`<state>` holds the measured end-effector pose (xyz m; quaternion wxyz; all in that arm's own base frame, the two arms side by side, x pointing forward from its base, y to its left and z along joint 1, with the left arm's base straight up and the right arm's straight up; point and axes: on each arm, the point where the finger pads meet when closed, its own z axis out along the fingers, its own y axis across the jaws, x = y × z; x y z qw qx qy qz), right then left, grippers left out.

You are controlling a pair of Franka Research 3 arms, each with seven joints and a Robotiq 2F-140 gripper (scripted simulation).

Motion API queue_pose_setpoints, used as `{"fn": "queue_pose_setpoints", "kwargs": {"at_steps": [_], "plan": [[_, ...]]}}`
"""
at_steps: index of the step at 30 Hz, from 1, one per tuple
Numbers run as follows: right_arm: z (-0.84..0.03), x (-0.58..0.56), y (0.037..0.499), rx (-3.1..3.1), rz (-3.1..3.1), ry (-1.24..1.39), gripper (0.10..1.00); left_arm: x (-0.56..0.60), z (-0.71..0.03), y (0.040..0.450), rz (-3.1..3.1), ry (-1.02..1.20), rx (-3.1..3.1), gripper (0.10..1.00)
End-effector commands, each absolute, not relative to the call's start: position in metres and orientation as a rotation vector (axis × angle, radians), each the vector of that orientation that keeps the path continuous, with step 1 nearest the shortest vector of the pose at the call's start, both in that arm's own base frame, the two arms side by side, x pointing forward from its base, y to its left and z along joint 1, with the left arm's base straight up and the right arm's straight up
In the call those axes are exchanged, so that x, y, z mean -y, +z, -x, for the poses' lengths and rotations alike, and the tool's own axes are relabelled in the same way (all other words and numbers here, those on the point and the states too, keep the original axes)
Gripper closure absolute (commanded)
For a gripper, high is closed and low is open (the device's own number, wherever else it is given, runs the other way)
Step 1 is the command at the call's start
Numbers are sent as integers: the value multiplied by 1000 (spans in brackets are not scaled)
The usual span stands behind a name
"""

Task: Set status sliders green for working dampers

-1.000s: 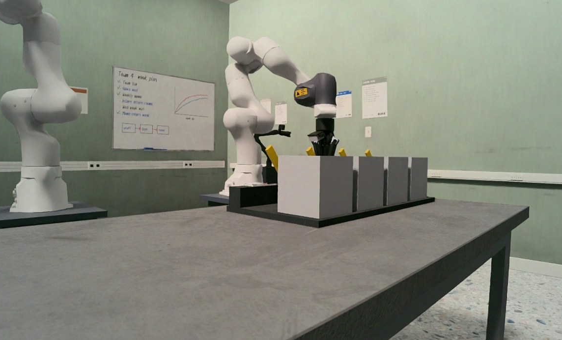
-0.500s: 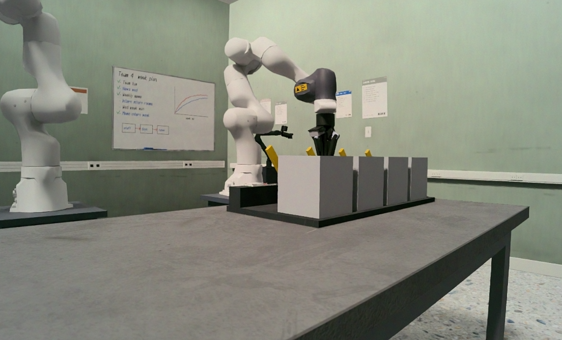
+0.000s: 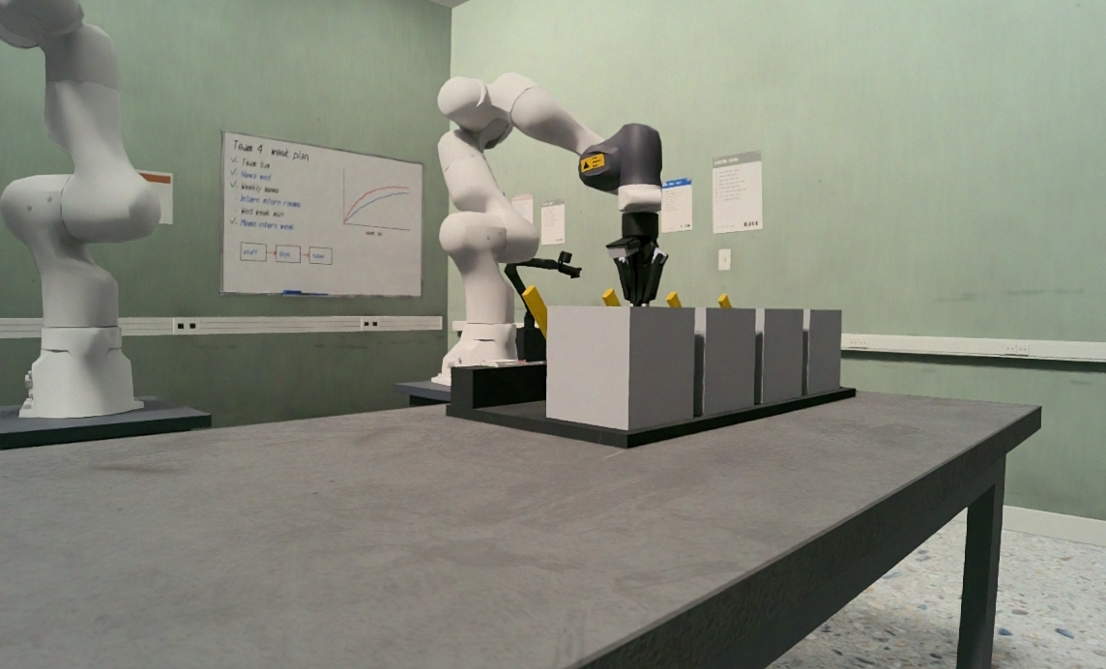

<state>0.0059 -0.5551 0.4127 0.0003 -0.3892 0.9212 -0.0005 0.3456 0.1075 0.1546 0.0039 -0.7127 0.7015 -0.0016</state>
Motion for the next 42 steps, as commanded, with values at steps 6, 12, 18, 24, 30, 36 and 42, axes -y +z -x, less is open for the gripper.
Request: {"fn": "queue_pose_setpoints", "kwargs": {"at_steps": [6, 12, 18, 24, 30, 36, 42], "plan": [[-6, 554, 413, -2896, 1217, 0, 98, -107, -343, 155, 2249, 0, -2194, 999], [-6, 554, 413, -2896, 1217, 0, 98, -107, -343, 156, 2249, 0, -2194, 999], [-6, 554, 413, -2896, 1217, 0, 98, -107, -343, 167, 2249, 0, -2194, 999], [-6, 554, 413, -2896, 1217, 0, 98, -107, -343, 184, 2249, 0, -2194, 999], [-6, 554, 413, -2896, 1217, 0, 98, -107, -343, 190, 2249, 0, -2194, 999], [-6, 554, 413, -2896, 1217, 0, 98, -106, -343, 192, 2249, 0, -2194, 999], [-6, 554, 413, -2896, 1217, 0, 98, -86, -344, 192, 2249, -1, -2194, 999]]}}
